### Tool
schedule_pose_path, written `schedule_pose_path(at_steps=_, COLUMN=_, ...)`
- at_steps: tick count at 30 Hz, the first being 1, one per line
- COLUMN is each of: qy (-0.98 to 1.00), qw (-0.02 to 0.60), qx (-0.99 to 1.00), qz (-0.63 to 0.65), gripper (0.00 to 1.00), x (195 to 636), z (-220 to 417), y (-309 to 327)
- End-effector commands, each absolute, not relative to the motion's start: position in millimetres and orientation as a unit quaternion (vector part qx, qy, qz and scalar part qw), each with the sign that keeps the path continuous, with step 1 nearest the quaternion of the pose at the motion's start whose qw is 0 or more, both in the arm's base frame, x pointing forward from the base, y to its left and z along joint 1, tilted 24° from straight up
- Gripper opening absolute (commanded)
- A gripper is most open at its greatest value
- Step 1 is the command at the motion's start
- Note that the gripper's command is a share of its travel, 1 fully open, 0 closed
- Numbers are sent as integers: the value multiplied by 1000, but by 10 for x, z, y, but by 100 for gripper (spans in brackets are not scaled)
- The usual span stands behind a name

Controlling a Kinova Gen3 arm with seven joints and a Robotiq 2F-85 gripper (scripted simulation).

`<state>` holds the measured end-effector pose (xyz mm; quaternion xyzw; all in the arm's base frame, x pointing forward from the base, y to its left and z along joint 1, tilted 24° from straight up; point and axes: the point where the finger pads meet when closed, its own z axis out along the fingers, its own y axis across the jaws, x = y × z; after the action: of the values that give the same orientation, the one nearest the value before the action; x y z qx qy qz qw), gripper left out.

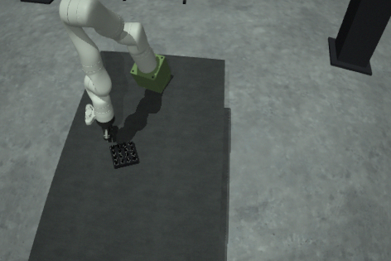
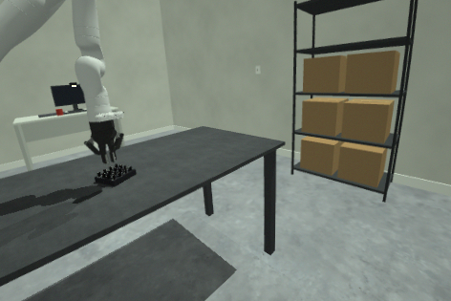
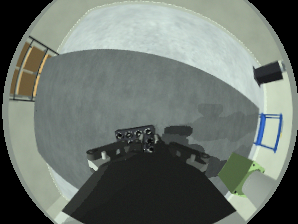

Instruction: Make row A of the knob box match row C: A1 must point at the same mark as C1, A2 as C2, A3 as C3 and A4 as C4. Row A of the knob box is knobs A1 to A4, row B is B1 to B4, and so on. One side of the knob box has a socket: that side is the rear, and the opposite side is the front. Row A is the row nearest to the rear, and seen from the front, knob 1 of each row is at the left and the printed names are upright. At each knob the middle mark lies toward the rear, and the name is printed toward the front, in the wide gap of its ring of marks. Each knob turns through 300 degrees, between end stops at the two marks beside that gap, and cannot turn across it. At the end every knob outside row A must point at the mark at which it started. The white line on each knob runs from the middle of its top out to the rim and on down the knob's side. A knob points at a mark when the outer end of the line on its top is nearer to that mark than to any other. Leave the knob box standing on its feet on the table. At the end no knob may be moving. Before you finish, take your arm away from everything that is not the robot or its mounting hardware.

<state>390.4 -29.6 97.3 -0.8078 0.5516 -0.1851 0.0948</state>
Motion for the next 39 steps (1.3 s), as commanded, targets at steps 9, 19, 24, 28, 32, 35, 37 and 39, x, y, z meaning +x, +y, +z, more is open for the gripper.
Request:
schedule_pose_path(at_steps=9, qy=556, qw=97, qx=-805, qz=-183, gripper=19, x=3896, z=978, y=-288)
schedule_pose_path(at_steps=19, qy=556, qw=97, qx=-805, qz=-183, gripper=19, x=3896, z=978, y=-288)
schedule_pose_path(at_steps=24, qy=556, qw=97, qx=-805, qz=-183, gripper=19, x=3897, z=978, y=-288)
schedule_pose_path(at_steps=28, qy=556, qw=97, qx=-805, qz=-185, gripper=19, x=3907, z=971, y=-292)
schedule_pose_path(at_steps=32, qy=556, qw=97, qx=-804, qz=-187, gripper=19, x=3925, z=964, y=-297)
schedule_pose_path(at_steps=35, qy=556, qw=96, qx=-804, qz=-186, gripper=19, x=3927, z=955, y=-296)
schedule_pose_path(at_steps=37, qy=556, qw=97, qx=-804, qz=-188, gripper=19, x=3941, z=947, y=-298)
schedule_pose_path(at_steps=39, qy=556, qw=97, qx=-804, qz=-188, gripper=19, x=3950, z=935, y=-298)
